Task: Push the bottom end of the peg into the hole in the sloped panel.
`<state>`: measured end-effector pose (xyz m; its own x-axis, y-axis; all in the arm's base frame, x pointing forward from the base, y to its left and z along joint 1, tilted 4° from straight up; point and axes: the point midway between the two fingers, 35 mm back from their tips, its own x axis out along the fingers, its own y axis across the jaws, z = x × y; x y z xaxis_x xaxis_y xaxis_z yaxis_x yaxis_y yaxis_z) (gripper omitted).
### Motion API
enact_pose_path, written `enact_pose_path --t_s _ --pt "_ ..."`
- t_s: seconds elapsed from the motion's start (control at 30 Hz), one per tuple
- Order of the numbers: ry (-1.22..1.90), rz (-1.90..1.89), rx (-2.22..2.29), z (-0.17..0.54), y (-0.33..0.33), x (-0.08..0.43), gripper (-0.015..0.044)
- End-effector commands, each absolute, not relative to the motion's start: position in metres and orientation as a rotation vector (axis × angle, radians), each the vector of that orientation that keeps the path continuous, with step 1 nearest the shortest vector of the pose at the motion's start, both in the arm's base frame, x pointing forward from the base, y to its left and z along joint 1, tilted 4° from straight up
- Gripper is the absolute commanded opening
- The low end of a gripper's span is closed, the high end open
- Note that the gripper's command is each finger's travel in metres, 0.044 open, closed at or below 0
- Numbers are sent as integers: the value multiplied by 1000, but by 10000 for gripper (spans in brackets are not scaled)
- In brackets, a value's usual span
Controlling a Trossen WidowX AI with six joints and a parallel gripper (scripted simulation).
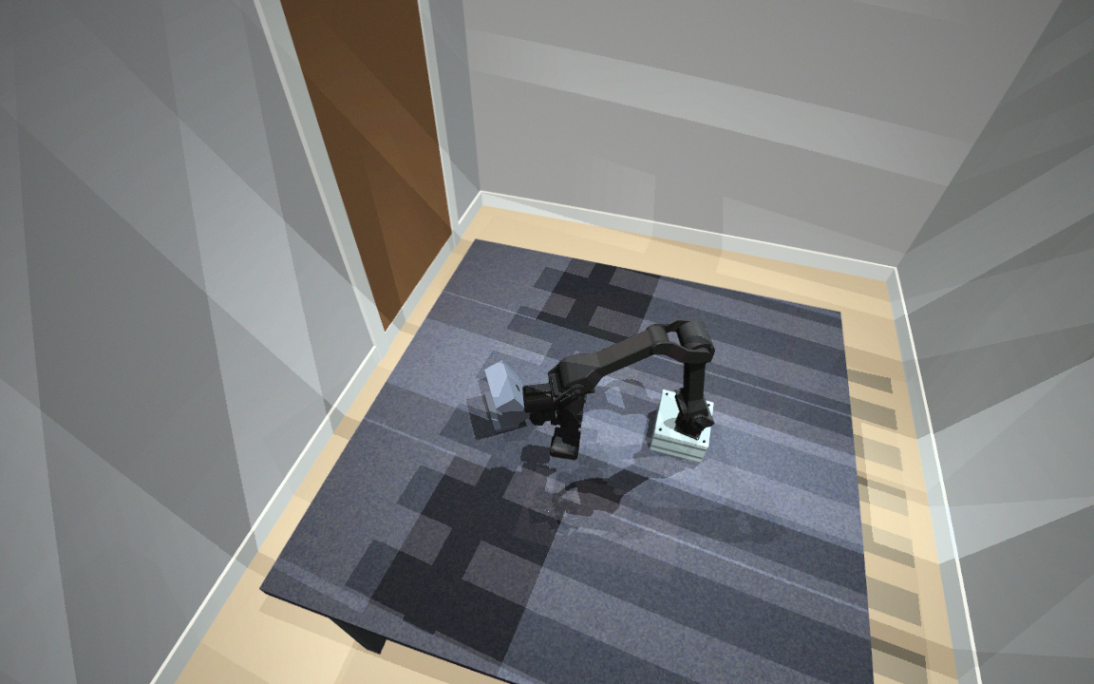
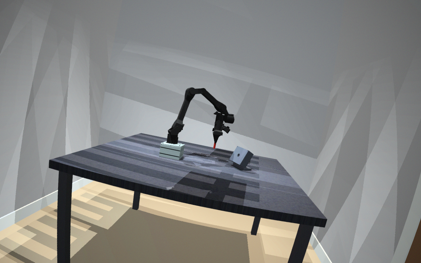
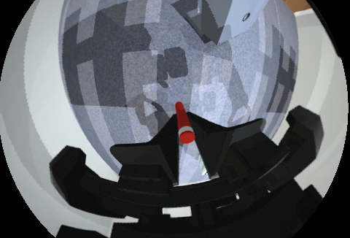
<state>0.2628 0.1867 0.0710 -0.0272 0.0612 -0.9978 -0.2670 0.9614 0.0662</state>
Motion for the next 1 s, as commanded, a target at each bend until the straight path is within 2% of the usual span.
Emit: enact_pose_path --t_s 0.0,0.97 --pt "1577 260 -129 71 185 266 0" --pt "1540 223 155 58 167 291 0"
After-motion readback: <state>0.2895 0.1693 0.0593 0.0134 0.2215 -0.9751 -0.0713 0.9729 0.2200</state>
